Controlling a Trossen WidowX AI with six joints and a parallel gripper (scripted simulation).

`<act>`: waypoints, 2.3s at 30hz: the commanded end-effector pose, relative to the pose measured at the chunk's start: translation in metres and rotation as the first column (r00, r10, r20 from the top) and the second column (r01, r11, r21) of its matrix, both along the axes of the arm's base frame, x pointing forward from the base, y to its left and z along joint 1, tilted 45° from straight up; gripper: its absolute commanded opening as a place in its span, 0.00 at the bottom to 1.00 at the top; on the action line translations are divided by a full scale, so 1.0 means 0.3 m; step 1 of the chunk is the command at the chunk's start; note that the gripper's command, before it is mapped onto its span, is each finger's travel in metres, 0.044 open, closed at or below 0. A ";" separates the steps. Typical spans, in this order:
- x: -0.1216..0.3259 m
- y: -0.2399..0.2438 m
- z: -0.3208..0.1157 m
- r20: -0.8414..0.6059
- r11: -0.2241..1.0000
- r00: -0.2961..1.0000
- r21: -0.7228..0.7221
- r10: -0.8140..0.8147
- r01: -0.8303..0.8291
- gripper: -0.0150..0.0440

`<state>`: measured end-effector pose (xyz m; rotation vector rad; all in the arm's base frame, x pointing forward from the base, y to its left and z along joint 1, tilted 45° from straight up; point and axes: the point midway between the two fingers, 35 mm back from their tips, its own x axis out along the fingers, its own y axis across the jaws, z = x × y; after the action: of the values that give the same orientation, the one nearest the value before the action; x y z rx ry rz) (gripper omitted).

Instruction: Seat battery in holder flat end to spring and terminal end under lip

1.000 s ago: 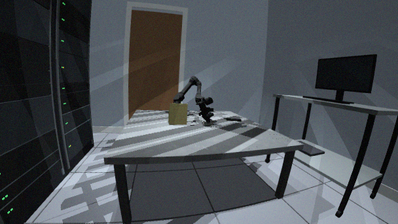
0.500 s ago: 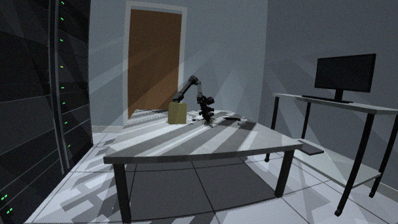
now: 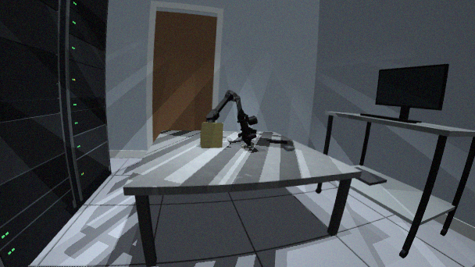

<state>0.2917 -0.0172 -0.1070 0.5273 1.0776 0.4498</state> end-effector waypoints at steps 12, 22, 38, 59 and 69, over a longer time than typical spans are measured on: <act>-0.008 0.007 -0.011 -0.083 0.997 0.994 -0.022 0.065 -0.068 0.40; -0.007 0.011 -0.006 -0.129 0.994 0.986 -0.024 0.106 -0.110 0.40; -0.005 0.021 0.001 -0.210 0.983 0.963 -0.026 0.170 -0.179 0.40; 0.000 0.033 0.007 -0.310 0.966 0.922 -0.035 0.234 -0.257 0.40; 0.000 0.035 0.006 -0.314 0.965 0.920 -0.039 0.233 -0.258 0.40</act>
<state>0.2968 -0.0097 -0.1027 0.3984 1.4437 0.5515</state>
